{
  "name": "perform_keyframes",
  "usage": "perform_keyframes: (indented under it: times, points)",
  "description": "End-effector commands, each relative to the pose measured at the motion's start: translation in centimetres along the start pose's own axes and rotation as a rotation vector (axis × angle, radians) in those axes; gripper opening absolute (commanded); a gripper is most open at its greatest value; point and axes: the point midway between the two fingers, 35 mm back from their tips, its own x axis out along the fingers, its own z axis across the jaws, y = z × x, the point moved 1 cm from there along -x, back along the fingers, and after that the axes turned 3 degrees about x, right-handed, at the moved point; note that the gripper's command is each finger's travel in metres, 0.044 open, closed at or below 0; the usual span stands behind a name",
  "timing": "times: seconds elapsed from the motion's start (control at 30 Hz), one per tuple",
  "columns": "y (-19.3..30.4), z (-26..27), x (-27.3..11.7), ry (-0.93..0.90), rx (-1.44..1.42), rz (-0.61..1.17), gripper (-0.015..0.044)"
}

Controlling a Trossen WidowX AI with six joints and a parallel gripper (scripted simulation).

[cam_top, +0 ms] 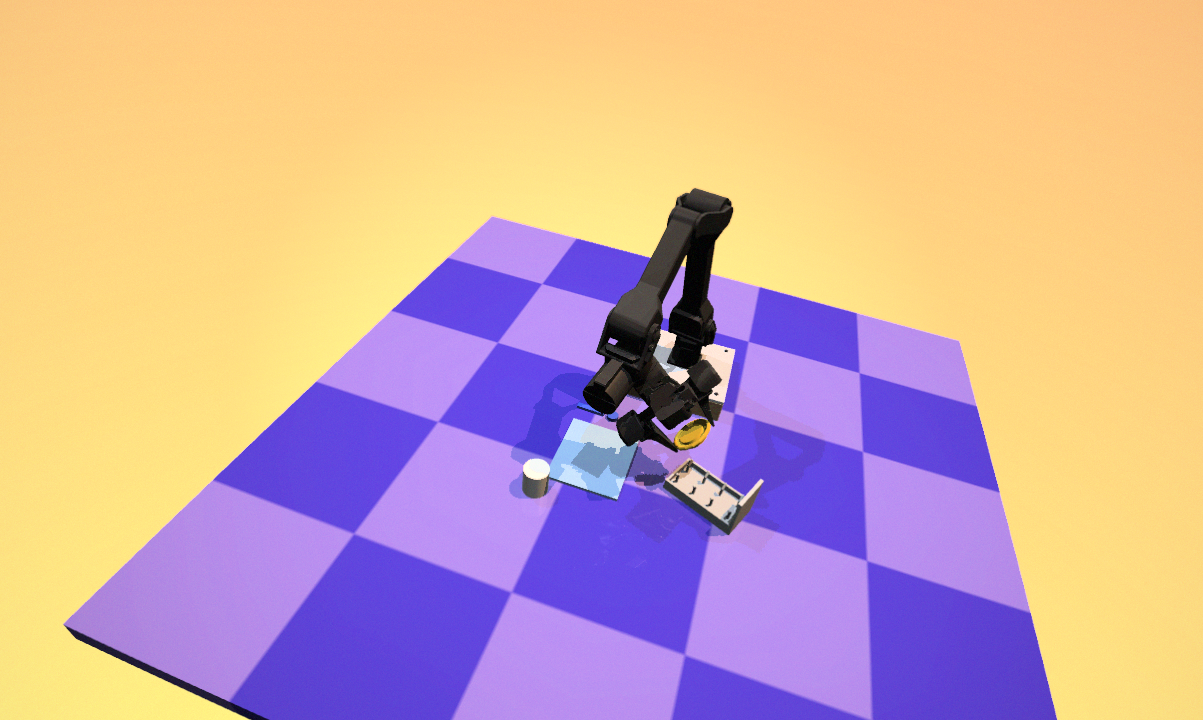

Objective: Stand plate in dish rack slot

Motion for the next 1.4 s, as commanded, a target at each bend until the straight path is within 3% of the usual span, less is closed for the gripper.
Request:
perform_keyframes:
  times: [0.0,0.57,1.13,1.37]
  points:
    - [0.4,-0.4,0.5,-0.059,-0.09,-0.062,0.0]
    - [1.1,-1.6,0.9,-0.156,-0.455,-0.39,0.0]
    - [2.1,-2.6,0.0,-0.052,-0.792,-0.774,0.0]
    - [2.2,-2.7,0.0,-0.043,-0.805,-0.789,0.0]
